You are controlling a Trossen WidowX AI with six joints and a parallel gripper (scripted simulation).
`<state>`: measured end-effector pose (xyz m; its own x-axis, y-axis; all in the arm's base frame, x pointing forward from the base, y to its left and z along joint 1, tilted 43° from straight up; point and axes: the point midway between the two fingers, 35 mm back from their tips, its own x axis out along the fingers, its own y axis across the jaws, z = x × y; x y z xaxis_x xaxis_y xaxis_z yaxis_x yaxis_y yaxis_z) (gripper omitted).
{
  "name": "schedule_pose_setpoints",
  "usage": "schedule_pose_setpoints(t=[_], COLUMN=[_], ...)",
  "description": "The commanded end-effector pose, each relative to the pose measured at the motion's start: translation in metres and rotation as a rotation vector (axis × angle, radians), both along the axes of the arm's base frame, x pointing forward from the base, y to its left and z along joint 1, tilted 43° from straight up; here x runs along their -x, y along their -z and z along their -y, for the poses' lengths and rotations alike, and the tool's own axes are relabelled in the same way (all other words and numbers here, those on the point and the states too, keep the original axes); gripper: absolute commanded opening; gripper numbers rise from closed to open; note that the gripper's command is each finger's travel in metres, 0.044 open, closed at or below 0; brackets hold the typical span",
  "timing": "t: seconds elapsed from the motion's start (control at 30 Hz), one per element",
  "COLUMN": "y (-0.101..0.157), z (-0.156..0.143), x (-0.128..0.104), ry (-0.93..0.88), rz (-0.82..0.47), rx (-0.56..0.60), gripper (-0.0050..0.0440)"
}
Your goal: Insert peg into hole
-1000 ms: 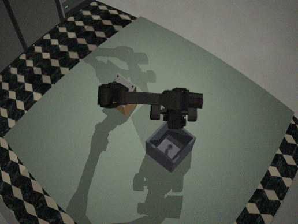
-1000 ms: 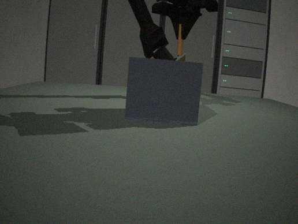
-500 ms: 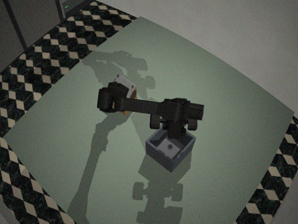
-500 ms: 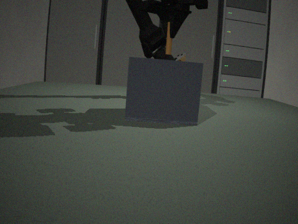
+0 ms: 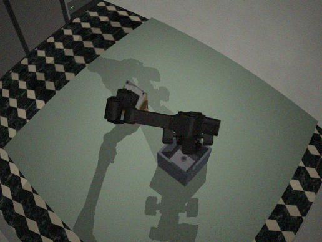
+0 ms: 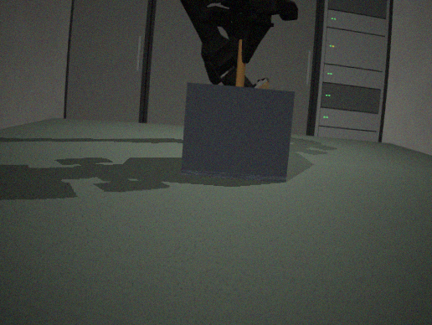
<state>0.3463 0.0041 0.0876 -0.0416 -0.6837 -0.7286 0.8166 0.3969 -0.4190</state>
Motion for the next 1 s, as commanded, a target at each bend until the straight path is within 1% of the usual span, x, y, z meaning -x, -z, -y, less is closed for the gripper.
schedule_pose_setpoints(t=[0.0,0.23,0.3,0.5,0.97], y=[0.010,0.029,0.029,0.044,0.048], z=[0.011,0.029,0.029,0.045,0.049], x=[0.002,0.003,0.003,0.005,0.005], ry=[0.001,0.001,0.001,0.002,0.002], rz=[-0.006,-0.006,-0.006,-0.006,-0.006], rx=[0.004,0.004,0.004,0.004,0.004], gripper=[0.0000,0.0000,0.0000,0.0000,0.0000])
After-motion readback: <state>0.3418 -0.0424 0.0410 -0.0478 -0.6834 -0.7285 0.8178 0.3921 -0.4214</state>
